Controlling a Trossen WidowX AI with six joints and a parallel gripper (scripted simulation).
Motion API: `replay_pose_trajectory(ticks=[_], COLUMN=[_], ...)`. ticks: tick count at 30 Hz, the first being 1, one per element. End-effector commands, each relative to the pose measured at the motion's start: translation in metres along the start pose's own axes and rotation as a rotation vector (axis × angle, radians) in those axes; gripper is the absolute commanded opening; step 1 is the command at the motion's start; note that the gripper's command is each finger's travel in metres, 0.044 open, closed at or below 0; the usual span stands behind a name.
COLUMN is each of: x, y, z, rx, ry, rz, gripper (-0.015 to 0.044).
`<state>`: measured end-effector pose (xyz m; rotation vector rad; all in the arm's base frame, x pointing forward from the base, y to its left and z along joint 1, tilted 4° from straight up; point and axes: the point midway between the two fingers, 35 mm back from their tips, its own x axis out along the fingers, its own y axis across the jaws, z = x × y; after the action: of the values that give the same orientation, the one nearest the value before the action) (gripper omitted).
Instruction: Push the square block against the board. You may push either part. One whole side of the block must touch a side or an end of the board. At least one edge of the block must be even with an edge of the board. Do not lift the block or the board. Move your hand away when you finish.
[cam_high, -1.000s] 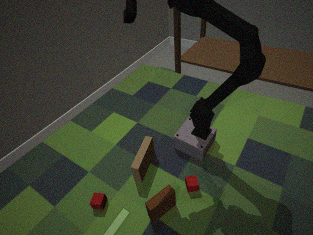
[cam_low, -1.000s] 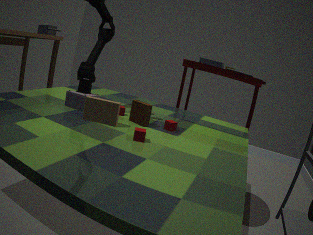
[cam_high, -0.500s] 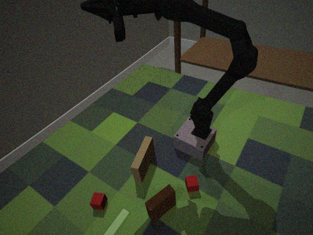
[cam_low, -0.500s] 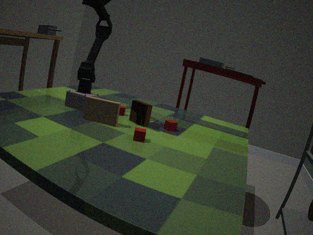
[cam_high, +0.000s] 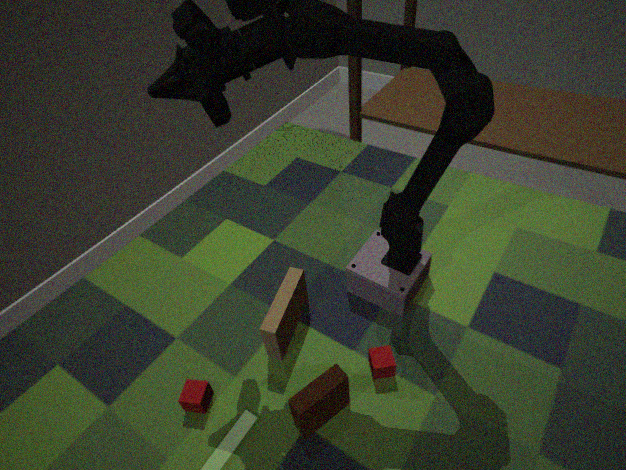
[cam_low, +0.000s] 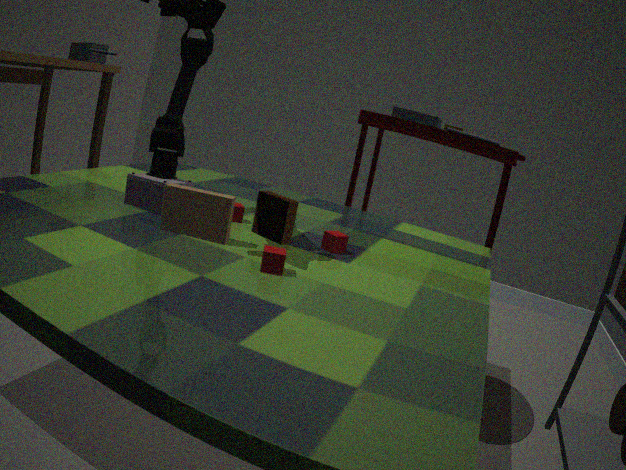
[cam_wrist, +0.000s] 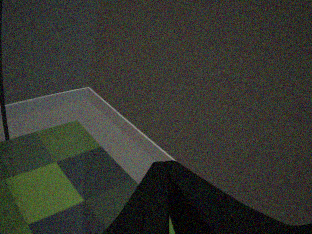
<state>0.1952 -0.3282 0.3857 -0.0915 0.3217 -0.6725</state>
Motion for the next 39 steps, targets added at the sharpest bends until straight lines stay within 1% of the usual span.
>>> replay_pose_trajectory(ticks=[1,11,21,30,39], x=[0.013,0.045,0.062,0.061,0.047], y=[0.009,0.043,0.085,0.124,0.159], z=[-0.018,-0.076,-0.137,-0.192,-0.239], rx=[0.086,0.320,0.514,0.632,0.695], ry=[0.069,0.308,0.585,0.854,1.113], rz=[0.024,0.073,0.073,0.023,-0.081], gripper=[0.0000,0.0000,0.0000,0.0000,0.0000])
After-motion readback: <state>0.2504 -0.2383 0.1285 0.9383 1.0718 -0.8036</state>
